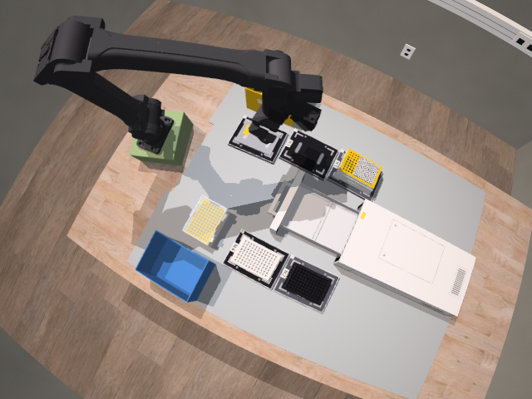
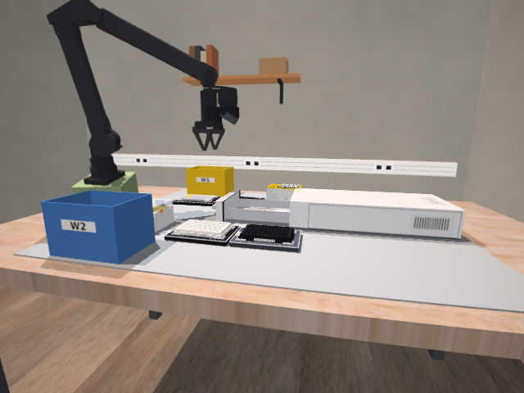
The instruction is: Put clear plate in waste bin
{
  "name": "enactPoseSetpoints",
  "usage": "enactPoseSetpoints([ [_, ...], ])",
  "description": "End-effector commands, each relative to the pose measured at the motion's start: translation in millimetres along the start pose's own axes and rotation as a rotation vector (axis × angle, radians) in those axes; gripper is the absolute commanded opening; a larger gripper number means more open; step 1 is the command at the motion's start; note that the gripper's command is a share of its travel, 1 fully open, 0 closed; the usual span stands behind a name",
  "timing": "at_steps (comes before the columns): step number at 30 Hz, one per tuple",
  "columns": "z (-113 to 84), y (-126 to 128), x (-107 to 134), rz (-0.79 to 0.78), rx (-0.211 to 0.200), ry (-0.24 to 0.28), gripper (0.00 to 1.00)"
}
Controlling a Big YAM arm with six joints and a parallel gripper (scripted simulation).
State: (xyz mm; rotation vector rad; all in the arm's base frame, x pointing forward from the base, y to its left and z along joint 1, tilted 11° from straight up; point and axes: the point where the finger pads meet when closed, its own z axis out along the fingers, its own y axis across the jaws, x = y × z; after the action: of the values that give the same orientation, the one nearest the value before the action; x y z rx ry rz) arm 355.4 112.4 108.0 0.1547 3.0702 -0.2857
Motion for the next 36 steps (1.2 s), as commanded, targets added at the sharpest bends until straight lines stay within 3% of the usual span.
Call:
enactPoseSetpoints([
  [1,-30.3,-7.2,-24.1,-0.013,-0.03,-0.057,1.0],
  [36,-66.0,-121.9,-67.7,-0.015,-0.014,-0.057,1.0],
])
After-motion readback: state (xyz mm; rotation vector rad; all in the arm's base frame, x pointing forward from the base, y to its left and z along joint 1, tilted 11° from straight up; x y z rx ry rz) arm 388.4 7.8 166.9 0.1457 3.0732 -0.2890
